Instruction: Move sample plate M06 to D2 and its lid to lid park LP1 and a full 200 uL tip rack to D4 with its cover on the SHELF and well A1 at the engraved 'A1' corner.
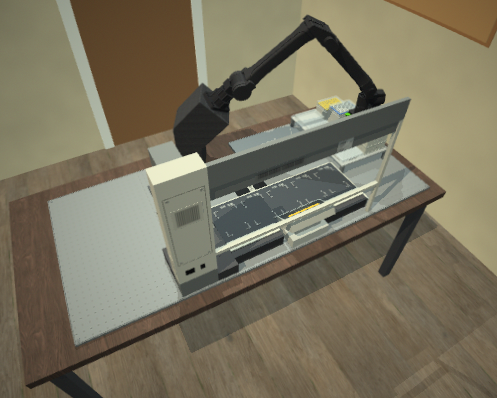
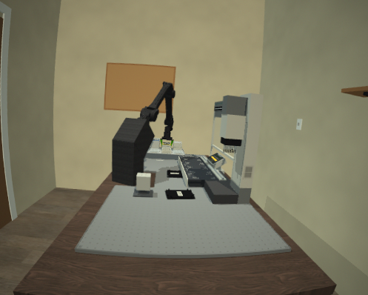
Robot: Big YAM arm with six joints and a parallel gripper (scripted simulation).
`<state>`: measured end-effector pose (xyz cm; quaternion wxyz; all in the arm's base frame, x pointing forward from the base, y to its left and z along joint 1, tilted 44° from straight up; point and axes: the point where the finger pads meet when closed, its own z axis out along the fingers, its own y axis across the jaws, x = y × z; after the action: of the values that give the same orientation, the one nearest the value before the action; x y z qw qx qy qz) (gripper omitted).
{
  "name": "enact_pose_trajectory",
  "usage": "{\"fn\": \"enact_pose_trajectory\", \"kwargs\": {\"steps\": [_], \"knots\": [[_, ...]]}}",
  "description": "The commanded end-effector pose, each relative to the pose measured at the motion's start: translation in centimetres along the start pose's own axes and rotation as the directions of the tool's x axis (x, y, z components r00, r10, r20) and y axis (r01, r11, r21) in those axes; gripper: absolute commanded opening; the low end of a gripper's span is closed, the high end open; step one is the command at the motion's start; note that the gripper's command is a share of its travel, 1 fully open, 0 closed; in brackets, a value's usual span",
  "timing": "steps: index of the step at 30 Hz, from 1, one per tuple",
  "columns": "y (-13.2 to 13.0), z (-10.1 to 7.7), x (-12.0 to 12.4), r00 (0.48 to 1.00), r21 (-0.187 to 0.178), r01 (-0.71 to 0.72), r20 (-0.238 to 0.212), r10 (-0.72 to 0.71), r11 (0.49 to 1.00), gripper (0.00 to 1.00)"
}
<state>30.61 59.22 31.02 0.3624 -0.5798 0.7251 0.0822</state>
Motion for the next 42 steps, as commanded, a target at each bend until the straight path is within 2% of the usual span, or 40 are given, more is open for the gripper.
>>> {"fn": "enact_pose_trajectory", "kwargs": {"steps": [1,33,34,36,42], "knots": [[-0.7,-2.0,-2.0,0.999,0.011,-0.005,0.051,0.004,1.000,0.00],[-0.7,-2.0,-2.0,0.999,0.011,-0.005,0.051,0.004,1.000,0.00],[-1.3,-3.9,-3.0,0.996,0.020,-0.005,0.084,0.003,1.000,0.00],[-0.8,-4.0,-2.3,0.998,0.012,0.000,0.063,-0.001,1.000,0.00],[0.1,-4.1,-1.5,0.999,0.003,0.004,0.047,-0.004,1.000,0.00]]}}
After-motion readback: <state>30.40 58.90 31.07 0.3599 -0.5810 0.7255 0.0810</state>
